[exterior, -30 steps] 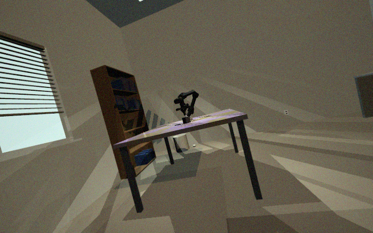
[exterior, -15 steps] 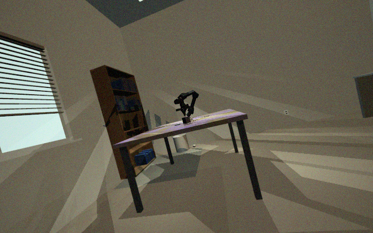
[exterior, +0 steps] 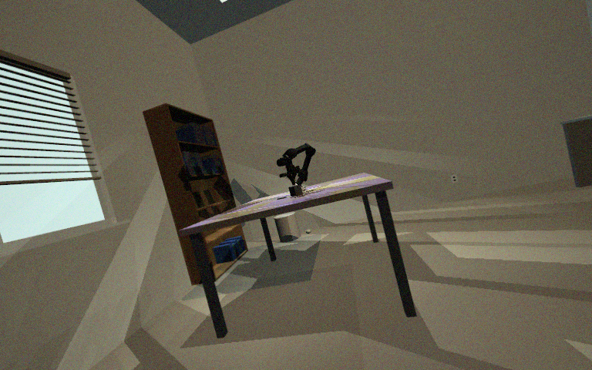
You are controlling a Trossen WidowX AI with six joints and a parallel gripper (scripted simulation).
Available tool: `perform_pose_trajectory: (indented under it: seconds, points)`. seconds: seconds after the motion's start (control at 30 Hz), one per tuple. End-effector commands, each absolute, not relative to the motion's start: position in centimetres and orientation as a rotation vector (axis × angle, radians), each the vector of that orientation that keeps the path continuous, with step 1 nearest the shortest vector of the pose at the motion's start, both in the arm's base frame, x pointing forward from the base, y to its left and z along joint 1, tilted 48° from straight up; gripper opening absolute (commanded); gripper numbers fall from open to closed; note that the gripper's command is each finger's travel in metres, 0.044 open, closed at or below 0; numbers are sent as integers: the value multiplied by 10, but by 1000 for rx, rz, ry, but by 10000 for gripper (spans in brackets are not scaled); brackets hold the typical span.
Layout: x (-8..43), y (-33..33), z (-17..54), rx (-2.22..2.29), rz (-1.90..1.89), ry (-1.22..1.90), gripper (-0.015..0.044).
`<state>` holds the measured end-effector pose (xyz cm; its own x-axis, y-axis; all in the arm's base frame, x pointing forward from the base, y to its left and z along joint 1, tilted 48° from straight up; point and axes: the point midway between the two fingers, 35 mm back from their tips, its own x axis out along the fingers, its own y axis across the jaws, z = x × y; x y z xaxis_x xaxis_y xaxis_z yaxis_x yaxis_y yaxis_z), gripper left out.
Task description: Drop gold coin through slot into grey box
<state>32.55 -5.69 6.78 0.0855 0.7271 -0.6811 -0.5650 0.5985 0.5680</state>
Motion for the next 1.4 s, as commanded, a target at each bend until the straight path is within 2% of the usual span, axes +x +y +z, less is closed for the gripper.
perform_pose_trajectory:
  seconds: [0.0, 0.3, 0.5, 0.8, 1.17, 1.37]
  points:
    - [326, -55, 66, 181, 969, 1124, 0]
    - [327, -52, 63, 181, 969, 1123, 0]
    - [326, -53, 65, 174, 971, 1127, 157]
    - [326, -53, 65, 174, 971, 1127, 161]
    - [323, -73, 83, 176, 972, 1129, 440]
    - [317, -95, 107, 183, 977, 1127, 440]
